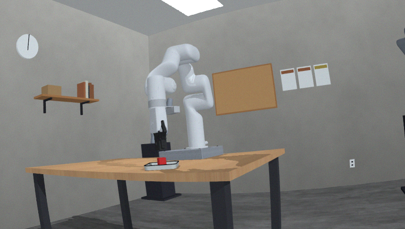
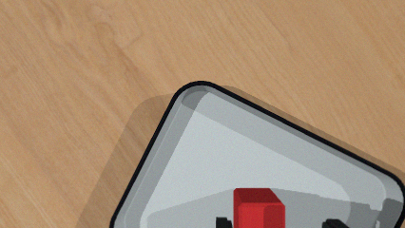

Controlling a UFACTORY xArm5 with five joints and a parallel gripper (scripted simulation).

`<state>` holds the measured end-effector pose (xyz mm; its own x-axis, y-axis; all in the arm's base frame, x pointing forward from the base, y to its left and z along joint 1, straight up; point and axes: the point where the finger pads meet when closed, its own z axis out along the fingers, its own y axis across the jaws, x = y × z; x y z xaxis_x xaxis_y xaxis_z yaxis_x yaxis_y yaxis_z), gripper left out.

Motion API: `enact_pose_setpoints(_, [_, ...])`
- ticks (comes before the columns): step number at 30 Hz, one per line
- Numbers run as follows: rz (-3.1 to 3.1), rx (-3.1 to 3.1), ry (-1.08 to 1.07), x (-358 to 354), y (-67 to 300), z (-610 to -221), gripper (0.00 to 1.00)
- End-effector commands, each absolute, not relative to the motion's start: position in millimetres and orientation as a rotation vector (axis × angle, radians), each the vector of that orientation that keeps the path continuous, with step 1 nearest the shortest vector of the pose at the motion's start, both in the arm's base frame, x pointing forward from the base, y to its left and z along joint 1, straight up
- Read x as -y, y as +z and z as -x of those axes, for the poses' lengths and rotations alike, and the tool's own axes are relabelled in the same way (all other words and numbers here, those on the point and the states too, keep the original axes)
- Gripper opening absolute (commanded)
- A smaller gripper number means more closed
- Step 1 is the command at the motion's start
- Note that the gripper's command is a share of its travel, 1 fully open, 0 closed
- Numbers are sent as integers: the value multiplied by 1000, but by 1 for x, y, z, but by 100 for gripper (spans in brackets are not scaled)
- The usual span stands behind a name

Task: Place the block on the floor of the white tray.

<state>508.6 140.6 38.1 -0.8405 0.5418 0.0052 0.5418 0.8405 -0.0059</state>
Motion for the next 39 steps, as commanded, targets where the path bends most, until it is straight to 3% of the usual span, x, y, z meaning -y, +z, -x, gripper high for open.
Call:
enact_pose_setpoints(1, [887,3012,2,-141,40,-510,50])
enact_pose_setpoints(7, [887,3012,2,-141,40,-509,50])
enact_pose_setpoints(10, [887,3011,2,-136,40,-490,50])
enact_pose_setpoints(15, [886,3011,3,-113,39,-410,50])
enact_pose_setpoints(17, [887,3011,2,-107,39,-385,50])
enact_pose_setpoints(19, [887,3011,2,-107,39,-385,50])
enact_pose_setpoints(20, [887,3012,2,-96,41,-347,50])
enact_pose_setpoints(25, [887,3012,2,-82,40,-295,50])
enact_pose_setpoints(39, [887,3012,2,-80,41,-290,50])
